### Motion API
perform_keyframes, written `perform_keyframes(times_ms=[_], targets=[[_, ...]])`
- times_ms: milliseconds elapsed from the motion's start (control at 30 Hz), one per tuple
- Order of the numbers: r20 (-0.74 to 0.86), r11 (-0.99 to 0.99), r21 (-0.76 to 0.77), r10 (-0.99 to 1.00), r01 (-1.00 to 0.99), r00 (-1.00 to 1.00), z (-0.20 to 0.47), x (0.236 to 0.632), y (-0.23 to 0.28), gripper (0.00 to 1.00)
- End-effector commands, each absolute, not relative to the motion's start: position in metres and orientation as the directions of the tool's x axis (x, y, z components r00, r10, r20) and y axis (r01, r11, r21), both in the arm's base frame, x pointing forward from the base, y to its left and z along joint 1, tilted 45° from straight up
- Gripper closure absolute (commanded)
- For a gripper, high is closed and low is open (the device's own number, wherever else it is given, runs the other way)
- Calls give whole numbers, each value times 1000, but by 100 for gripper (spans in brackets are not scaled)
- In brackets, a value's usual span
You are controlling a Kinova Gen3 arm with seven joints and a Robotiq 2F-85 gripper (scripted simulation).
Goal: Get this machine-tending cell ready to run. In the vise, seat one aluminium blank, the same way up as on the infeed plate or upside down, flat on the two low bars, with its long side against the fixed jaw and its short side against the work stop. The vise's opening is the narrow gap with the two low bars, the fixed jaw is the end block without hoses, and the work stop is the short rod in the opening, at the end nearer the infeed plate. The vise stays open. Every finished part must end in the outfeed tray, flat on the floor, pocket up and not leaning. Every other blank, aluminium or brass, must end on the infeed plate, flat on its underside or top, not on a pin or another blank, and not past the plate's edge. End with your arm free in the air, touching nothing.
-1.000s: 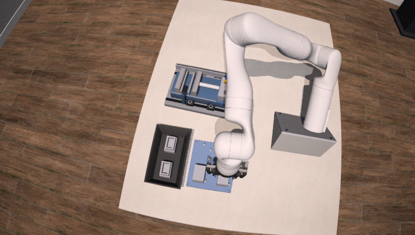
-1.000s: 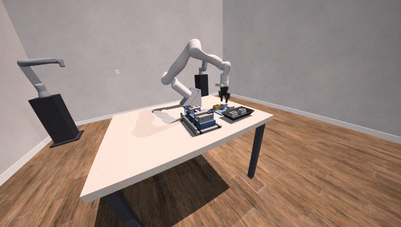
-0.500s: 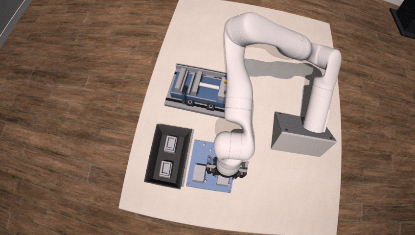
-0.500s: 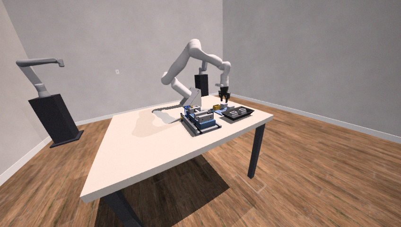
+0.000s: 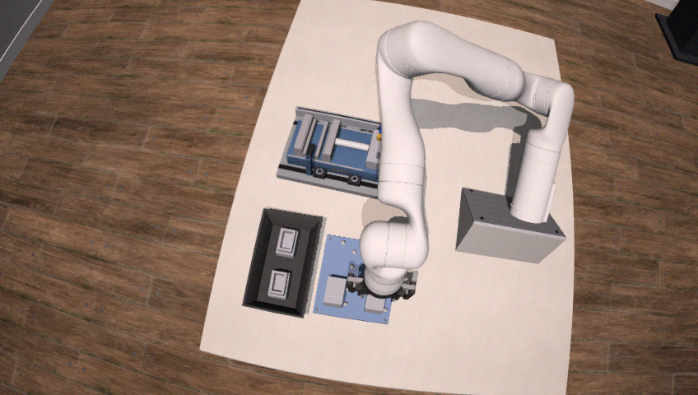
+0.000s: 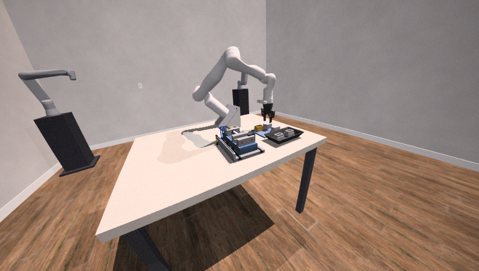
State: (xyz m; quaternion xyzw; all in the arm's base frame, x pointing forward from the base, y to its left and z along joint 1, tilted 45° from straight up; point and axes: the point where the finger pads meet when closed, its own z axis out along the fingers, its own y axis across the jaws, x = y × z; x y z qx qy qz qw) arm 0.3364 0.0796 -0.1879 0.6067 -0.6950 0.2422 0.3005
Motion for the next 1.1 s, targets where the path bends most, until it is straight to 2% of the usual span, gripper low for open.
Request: perform_keyframes(times_ms=[0, 1067], targets=[[709, 149, 20, -700, -989, -91, -190, 338, 79, 33], [708, 150, 18, -700, -989, -93, -190, 341, 79, 33]])
